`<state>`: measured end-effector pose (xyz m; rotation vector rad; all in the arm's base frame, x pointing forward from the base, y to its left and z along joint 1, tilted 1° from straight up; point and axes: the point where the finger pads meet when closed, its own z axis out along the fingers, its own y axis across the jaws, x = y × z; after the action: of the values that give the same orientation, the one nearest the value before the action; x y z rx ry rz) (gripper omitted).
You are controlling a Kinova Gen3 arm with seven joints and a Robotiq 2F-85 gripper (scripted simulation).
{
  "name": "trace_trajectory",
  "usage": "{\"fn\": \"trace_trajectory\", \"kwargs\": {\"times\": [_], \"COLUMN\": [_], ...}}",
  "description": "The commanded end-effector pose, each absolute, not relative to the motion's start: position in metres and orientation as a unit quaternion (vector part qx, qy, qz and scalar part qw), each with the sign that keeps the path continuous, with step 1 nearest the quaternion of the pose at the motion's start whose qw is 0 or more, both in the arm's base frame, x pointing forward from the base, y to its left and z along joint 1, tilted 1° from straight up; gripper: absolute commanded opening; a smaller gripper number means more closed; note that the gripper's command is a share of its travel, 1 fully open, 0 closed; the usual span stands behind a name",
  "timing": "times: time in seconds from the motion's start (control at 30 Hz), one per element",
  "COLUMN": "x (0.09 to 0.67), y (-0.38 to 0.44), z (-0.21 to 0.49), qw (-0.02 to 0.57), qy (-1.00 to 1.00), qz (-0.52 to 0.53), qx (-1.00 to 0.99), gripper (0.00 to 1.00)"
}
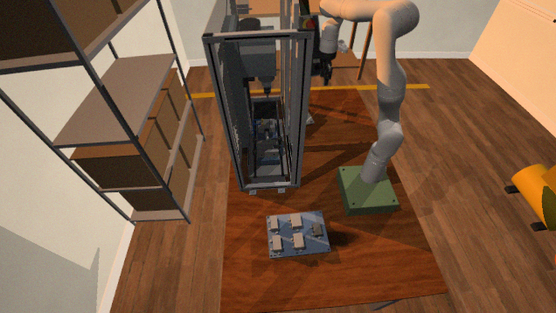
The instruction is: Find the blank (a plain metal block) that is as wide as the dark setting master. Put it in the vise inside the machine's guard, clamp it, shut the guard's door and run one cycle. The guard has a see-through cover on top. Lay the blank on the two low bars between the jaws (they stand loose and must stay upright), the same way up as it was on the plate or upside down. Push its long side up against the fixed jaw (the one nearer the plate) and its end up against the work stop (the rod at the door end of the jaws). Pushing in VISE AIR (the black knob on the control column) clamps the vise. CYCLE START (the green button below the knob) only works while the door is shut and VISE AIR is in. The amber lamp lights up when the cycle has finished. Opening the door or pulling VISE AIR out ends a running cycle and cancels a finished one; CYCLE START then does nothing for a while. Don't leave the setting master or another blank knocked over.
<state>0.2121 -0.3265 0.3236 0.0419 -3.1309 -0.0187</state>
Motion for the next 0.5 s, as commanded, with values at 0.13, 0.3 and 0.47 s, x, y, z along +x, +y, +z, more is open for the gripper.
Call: {"fn": "trace_trajectory", "kwargs": {"times": [0.13,0.3,0.47], "x": [0.213,0.213,0.213], "y": [-0.328,-0.328,-0.328], "z": [0.382,0.382,0.382], "qw": [0.005,0.005,0.005], "qy": [-1.0,-1.0,-1.0], "qz": [-0.005,-0.005,-0.005], "qx": [0.013,0.013,0.013], "gripper": [0.8,0.8,0.8]}}
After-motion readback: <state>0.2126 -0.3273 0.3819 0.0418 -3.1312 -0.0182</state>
